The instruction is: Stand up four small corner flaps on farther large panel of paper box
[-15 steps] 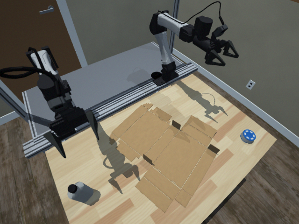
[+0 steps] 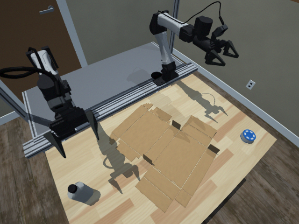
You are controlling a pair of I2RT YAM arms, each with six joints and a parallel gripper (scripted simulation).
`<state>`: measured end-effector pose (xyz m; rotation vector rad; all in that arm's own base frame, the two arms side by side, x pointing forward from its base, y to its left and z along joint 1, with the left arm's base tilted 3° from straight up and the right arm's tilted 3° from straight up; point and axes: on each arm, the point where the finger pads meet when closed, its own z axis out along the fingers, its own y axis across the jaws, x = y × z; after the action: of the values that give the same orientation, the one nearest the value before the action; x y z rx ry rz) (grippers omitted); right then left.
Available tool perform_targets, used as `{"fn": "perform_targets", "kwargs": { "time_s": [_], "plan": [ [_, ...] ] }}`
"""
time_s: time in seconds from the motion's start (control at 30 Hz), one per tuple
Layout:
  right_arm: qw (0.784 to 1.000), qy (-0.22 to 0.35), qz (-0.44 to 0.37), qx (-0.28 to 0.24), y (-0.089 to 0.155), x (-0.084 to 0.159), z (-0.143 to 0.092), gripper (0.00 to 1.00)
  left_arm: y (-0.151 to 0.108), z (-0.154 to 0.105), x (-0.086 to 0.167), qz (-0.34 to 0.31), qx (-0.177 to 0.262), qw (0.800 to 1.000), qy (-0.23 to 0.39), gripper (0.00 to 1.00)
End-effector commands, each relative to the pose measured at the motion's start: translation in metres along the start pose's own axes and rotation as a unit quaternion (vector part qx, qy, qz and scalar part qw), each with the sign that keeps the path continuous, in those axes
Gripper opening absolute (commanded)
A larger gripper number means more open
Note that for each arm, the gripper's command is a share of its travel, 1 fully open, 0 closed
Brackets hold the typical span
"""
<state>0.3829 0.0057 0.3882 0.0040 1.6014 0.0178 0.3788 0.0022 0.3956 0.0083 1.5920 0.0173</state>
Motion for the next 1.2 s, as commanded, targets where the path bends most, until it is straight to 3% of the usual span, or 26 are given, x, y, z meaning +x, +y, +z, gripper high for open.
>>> {"fn": "perform_targets", "kwargs": {
  "time_s": [0.0, 0.03, 0.07, 0.27, 0.47, 0.67, 0.83, 1.1, 1.17],
  "plan": [
    [1.0, -0.012, 0.001, 0.002, -0.001, -0.009, -0.003, 1.0, 0.001, -0.001, -0.005, -0.001, -0.002, 1.0, -0.007, 1.0],
    [1.0, -0.012, 0.001, 0.002, -0.001, -0.009, -0.003, 1.0, 0.001, -0.001, -0.005, -0.001, -0.002, 1.0, -0.007, 1.0],
    [1.0, 0.006, 0.006, -0.014, 0.004, -0.007, 0.005, 0.76, -0.004, 0.005, -0.002, -0.013, -0.011, 1.0, 0.011, 0.76],
    [0.991, 0.102, 0.01, -0.084, 0.026, 0.026, 0.037, 0.76, -0.03, 0.033, 0.033, -0.065, -0.062, 0.99, 0.106, 0.76],
    [0.97, 0.187, 0.017, -0.156, 0.057, 0.059, 0.068, 0.76, -0.056, 0.061, 0.069, -0.113, -0.109, 0.968, 0.196, 0.76],
    [0.973, 0.176, 0.022, -0.151, 0.072, 0.074, 0.092, 0.76, -0.073, 0.079, 0.092, -0.113, -0.109, 0.968, 0.197, 0.76],
    [0.972, 0.183, 0.023, -0.146, 0.092, 0.107, 0.117, 0.76, -0.096, 0.104, 0.116, -0.118, -0.107, 0.969, 0.186, 0.76],
    [0.973, 0.178, 0.024, -0.147, 0.126, 0.145, 0.159, 0.76, -0.13, 0.14, 0.164, -0.118, -0.107, 0.969, 0.188, 0.76],
    [0.973, 0.178, 0.024, -0.147, 0.126, 0.145, 0.159, 0.76, -0.13, 0.14, 0.164, -0.118, -0.107, 0.969, 0.188, 0.76]
  ]
}}
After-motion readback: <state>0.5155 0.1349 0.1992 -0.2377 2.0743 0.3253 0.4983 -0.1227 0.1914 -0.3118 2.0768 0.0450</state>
